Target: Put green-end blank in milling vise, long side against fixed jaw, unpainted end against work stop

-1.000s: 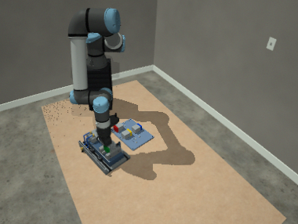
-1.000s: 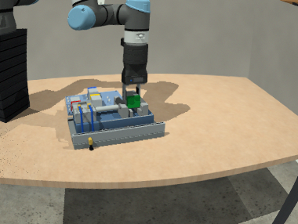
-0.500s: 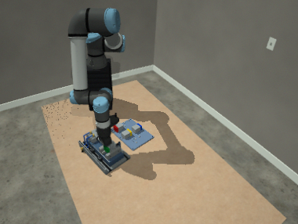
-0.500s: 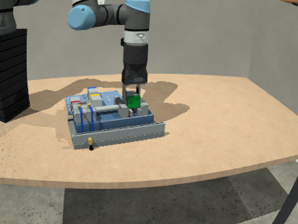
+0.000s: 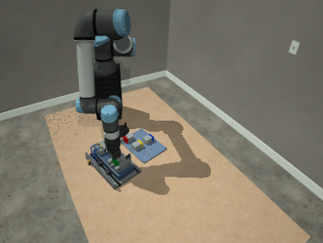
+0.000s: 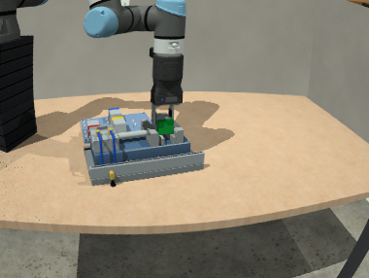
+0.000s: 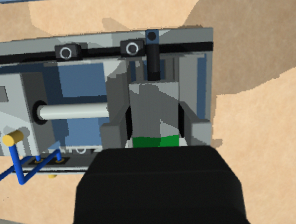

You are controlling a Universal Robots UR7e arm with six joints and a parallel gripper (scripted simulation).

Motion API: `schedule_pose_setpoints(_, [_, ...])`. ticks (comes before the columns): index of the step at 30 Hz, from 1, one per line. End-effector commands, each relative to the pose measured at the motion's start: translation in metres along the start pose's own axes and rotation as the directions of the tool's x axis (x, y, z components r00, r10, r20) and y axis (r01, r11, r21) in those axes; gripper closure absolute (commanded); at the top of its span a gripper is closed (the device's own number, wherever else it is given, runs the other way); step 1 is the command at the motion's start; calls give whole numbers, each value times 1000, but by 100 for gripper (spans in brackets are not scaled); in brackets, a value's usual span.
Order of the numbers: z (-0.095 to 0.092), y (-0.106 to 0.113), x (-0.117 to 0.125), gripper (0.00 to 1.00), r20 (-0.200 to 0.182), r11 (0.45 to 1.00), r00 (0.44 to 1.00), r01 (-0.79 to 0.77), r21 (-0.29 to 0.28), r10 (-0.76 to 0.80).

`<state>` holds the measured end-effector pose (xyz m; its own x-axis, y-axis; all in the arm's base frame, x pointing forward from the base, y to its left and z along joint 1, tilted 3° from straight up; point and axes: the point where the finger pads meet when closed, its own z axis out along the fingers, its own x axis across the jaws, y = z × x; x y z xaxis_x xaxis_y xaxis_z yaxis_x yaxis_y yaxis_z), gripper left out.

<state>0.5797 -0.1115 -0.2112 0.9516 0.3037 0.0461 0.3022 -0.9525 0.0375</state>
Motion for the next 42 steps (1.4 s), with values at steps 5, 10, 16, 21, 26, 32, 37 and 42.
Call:
schedule_pose_setpoints(5, [0, 1, 1, 100, -1, 1000, 1000, 0, -1, 0])
schedule_pose_setpoints(10, [1, 1, 1, 100, -1, 1000, 1000, 0, -1, 0])
schedule_pose_setpoints(16, [1, 1, 1, 100, -1, 1000, 1000, 0, -1, 0])
schedule_pose_setpoints(21, [1, 1, 1, 100, -1, 1000, 1000, 0, -1, 0])
schedule_pose_setpoints(26, [2, 1, 1, 100, -1, 1000, 1000, 0, -1, 0])
schedule_pose_setpoints(32, [2, 1, 1, 100, -1, 1000, 1000, 0, -1, 0])
schedule_pose_setpoints(37, [1, 1, 1, 0, -1, 1000, 1000, 0, -1, 0])
schedule_pose_setpoints(42, [1, 1, 1, 0, -1, 1000, 1000, 0, -1, 0])
